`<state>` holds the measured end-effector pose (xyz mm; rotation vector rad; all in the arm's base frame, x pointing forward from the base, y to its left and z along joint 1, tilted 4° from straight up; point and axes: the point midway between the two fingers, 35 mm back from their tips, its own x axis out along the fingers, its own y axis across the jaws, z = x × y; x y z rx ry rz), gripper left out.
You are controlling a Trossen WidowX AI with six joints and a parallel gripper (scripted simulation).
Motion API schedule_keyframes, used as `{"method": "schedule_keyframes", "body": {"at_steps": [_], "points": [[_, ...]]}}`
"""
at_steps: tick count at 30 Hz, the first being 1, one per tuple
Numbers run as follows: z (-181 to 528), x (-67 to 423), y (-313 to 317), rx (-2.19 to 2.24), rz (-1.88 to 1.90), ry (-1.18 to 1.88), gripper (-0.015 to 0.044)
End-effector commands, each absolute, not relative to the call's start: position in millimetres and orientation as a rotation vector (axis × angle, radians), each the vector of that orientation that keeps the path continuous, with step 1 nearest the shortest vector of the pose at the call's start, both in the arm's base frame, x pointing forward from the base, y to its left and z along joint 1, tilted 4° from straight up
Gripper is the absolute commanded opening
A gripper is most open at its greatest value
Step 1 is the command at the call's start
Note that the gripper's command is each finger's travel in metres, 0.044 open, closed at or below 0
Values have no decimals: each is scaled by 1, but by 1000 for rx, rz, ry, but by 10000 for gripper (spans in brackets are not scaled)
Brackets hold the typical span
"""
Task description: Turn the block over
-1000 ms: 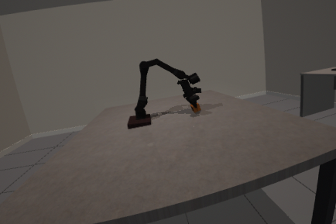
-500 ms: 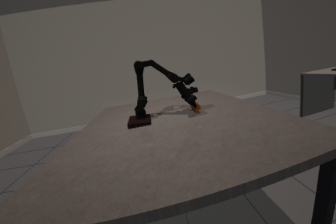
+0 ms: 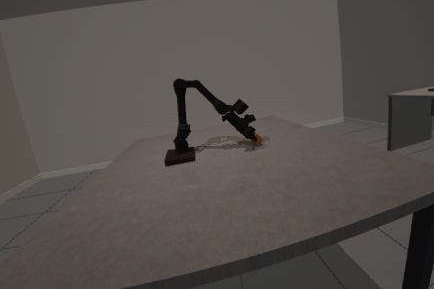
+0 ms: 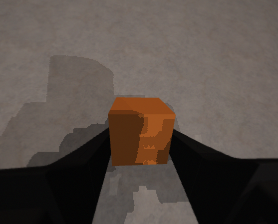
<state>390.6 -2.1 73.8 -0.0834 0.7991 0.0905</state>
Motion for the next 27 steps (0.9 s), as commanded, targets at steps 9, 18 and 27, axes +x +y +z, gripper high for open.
{"method": "schedule_keyframes", "body": {"at_steps": [9,18,27], "points": [[62,392,-3,-69,99,615,0],[60,384,-2,-67,105,475,0],[64,379,-2,-65,108,408,0]]}}
